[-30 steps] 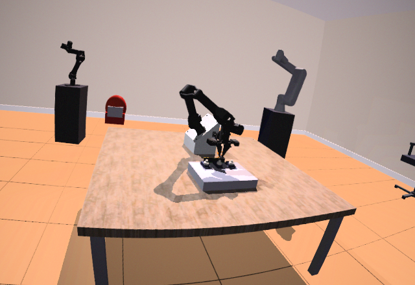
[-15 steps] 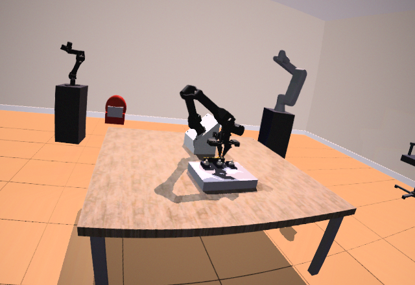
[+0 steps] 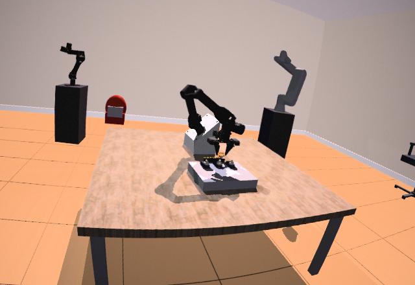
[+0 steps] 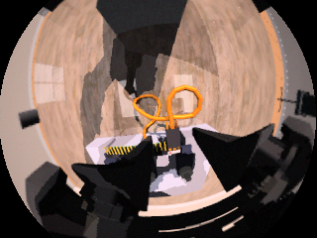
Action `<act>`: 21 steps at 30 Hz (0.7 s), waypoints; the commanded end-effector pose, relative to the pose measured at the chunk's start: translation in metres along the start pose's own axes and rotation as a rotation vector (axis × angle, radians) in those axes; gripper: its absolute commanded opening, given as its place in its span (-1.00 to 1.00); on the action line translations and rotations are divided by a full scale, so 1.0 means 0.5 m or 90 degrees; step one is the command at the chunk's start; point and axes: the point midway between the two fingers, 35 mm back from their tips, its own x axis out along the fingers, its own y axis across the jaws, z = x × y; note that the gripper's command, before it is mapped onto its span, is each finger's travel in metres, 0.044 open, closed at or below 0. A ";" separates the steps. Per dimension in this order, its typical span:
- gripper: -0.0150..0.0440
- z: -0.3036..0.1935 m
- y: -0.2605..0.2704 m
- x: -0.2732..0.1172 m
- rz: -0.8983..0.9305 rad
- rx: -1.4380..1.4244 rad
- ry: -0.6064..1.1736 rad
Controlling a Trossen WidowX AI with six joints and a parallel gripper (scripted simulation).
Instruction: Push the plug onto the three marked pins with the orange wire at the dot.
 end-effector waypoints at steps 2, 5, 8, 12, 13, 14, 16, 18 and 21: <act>0.84 -0.006 -0.002 -0.095 -0.008 0.006 0.011; 1.00 -0.005 -0.002 -0.102 -0.008 0.006 0.011; 1.00 -0.005 -0.002 -0.102 -0.008 0.006 0.011; 1.00 -0.005 -0.002 -0.102 -0.008 0.006 0.011; 1.00 -0.005 -0.002 -0.102 -0.008 0.006 0.011; 1.00 -0.005 -0.002 -0.102 -0.008 0.006 0.011; 1.00 -0.005 -0.002 -0.102 -0.008 0.006 0.011; 1.00 -0.005 -0.002 -0.102 -0.008 0.006 0.011; 1.00 -0.005 -0.002 -0.102 -0.008 0.006 0.011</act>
